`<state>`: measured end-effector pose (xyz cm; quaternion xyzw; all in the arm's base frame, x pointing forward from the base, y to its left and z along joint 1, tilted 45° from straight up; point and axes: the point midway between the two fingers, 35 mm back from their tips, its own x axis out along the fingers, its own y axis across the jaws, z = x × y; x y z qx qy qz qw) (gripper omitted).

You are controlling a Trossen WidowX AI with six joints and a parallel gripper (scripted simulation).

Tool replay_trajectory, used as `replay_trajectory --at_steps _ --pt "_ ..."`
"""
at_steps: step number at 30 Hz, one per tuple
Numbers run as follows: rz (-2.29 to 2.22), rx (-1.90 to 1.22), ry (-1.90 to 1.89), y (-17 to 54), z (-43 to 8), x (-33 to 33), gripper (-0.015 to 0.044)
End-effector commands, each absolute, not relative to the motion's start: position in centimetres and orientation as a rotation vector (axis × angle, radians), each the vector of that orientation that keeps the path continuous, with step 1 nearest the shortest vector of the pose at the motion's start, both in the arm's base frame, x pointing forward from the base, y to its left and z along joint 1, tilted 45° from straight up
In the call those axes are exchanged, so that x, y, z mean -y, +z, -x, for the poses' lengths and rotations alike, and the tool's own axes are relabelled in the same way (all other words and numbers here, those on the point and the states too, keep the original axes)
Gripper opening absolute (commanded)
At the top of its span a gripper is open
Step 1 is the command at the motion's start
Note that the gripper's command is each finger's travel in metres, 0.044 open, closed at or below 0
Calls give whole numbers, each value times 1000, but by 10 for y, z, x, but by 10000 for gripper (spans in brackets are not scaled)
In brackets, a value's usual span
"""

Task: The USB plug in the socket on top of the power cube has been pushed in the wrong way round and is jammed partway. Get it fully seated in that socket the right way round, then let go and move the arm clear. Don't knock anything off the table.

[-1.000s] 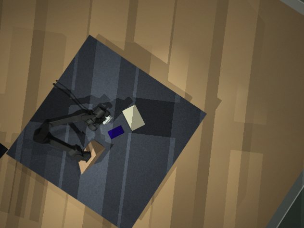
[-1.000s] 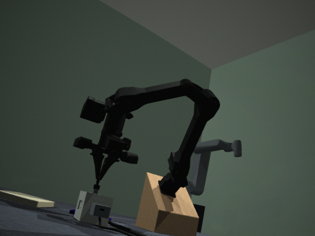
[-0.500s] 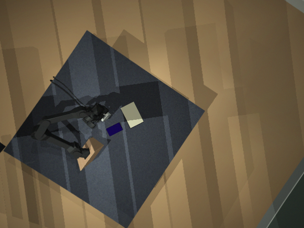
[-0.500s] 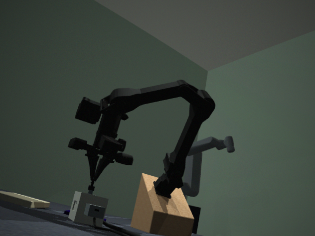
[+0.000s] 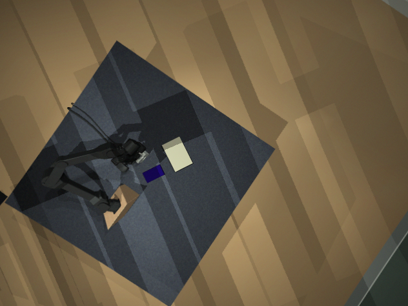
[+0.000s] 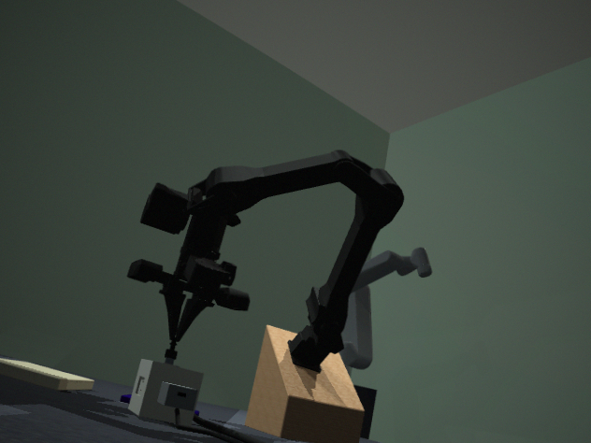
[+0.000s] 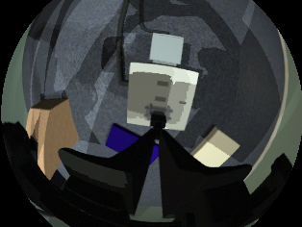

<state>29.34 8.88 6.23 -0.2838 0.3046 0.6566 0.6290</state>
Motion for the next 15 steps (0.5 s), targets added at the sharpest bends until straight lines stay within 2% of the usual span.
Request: replay_trajectory --at_steps 1,15 --pt "647 -703 1502 61 -293 -89 0" --pt "647 -703 1502 60 -293 -91 0"
